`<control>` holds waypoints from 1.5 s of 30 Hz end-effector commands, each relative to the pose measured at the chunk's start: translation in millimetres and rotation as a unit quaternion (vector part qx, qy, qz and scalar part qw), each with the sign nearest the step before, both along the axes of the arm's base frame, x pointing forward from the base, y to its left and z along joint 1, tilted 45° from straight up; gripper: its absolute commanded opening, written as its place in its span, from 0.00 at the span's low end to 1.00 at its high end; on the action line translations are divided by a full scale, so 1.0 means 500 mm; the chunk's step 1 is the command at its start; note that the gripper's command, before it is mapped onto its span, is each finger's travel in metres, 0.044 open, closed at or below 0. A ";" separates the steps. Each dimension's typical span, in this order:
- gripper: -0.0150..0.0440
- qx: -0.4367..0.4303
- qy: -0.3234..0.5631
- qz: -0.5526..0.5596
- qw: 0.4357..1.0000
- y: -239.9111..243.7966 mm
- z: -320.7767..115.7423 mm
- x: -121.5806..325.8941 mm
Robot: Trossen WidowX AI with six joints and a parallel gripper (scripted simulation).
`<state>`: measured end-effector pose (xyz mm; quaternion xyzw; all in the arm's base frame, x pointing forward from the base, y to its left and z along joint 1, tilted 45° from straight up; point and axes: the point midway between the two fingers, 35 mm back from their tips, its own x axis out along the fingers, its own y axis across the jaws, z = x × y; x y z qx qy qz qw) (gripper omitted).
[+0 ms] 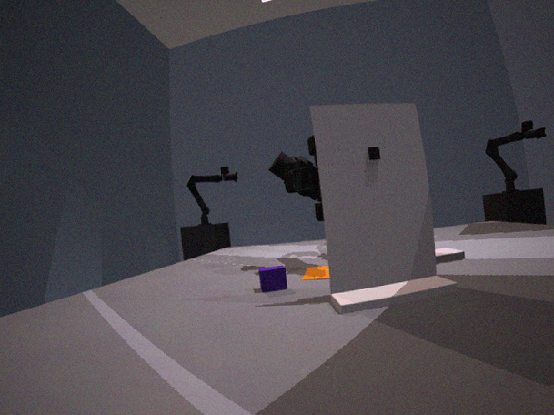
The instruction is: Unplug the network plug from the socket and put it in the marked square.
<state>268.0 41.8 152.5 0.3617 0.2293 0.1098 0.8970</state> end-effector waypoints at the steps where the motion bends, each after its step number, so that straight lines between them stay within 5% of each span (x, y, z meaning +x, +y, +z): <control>1: 0.52 0.003 0.003 0.000 1.000 0.004 -0.004 0.015; 45: 0.52 0.004 0.002 0.000 1.000 0.032 -0.025 0.152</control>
